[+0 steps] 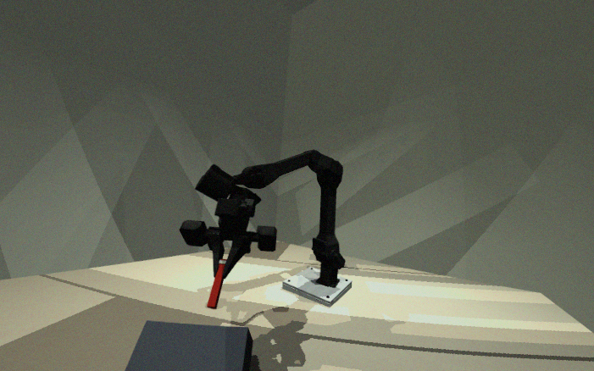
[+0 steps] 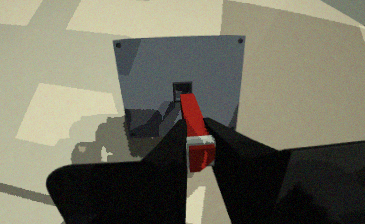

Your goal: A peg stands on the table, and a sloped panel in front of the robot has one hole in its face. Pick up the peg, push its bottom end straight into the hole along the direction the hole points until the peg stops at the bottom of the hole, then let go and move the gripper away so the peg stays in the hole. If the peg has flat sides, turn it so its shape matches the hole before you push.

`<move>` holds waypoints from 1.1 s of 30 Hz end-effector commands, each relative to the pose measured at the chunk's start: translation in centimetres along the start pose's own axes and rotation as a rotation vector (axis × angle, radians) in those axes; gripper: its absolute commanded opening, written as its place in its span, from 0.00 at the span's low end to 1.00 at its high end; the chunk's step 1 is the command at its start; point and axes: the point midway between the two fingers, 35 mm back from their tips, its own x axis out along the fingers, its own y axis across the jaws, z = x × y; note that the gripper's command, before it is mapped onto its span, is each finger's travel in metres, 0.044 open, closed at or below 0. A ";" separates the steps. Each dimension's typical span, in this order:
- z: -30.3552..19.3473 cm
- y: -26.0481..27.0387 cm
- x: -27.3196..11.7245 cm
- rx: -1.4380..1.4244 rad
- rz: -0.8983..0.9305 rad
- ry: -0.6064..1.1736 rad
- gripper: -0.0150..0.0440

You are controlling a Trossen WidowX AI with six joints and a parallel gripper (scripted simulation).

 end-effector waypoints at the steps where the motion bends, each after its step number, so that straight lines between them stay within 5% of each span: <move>1: -0.2 0.1 0.4 0.006 0.008 -0.003 0.25; 33: 0.1 0.1 2.4 -0.003 0.004 -0.016 0.25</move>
